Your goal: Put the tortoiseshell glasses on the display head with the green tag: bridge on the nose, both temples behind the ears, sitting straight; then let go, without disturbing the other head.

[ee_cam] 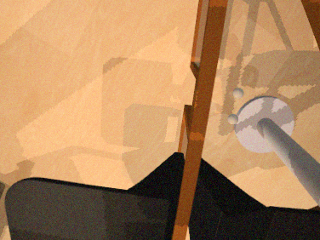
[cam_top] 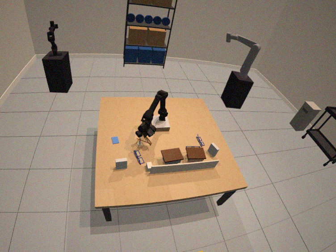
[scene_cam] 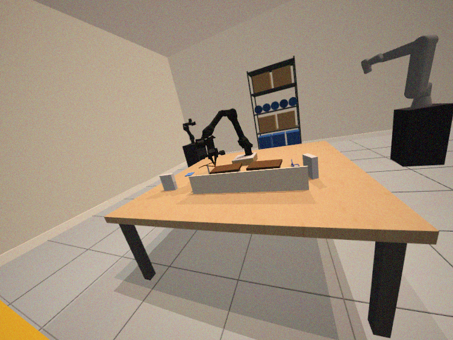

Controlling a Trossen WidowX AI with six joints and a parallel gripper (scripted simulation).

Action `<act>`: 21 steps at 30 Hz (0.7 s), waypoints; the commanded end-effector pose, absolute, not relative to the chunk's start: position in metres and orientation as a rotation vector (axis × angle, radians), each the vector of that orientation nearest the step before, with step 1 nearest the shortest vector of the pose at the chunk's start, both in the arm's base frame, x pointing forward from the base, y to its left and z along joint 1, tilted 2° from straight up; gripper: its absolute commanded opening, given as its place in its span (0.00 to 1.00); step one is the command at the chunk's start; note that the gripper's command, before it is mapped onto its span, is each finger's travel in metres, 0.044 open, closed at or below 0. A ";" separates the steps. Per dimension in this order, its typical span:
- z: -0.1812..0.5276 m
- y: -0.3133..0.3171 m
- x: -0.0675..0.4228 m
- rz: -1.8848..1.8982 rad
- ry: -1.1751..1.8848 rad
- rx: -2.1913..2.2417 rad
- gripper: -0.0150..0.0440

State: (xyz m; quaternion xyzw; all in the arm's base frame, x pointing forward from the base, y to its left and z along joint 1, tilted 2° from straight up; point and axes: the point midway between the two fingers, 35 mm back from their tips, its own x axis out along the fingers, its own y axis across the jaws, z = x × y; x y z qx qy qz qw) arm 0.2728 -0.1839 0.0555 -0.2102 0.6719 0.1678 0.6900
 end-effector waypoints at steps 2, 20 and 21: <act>0.054 -0.178 0.274 0.381 1.502 -0.466 0.25; 0.054 -0.166 0.281 0.381 1.501 -0.465 0.25; 0.054 -0.166 0.282 0.381 1.501 -0.465 0.25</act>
